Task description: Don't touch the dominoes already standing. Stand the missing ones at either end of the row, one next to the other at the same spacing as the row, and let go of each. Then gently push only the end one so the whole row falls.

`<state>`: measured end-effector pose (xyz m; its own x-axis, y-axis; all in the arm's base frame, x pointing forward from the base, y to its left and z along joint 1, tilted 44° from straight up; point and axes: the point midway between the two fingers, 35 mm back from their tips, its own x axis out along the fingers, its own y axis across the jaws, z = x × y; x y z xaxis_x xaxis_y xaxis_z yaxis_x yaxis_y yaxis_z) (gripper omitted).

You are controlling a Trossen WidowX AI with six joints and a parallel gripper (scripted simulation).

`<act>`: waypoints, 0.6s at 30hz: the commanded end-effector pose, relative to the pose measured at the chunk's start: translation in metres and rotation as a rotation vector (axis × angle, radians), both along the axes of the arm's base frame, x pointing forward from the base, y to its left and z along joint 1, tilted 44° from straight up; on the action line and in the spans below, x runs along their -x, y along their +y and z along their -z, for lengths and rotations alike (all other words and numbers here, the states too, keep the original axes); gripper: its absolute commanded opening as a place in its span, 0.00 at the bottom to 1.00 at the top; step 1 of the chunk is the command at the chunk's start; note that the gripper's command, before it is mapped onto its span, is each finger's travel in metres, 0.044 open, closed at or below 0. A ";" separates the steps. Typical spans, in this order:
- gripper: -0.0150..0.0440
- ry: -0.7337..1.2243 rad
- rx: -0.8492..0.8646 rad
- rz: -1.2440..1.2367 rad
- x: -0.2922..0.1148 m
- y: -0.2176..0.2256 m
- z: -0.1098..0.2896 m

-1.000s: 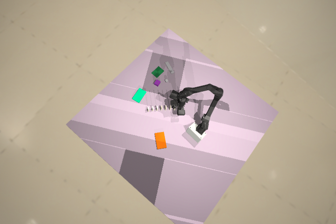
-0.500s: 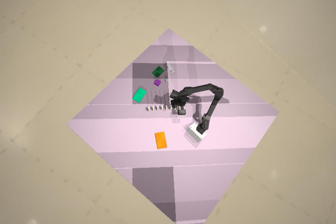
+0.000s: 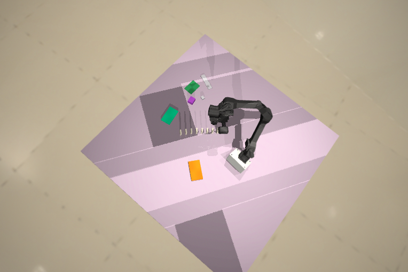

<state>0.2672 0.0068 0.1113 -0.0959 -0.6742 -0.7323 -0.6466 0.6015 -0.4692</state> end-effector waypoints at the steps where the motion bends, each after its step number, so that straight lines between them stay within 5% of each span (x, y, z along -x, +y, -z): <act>1: 0.96 -0.008 0.004 0.028 0.003 0.003 -0.006; 15: 0.33 -1.008 0.158 1.100 0.035 -0.052 0.019; 18: 0.25 -1.058 0.166 1.154 0.037 -0.054 0.021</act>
<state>0.2493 -0.0199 0.1020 -0.1112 -0.6710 -0.7331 0.1227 0.7227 -0.6802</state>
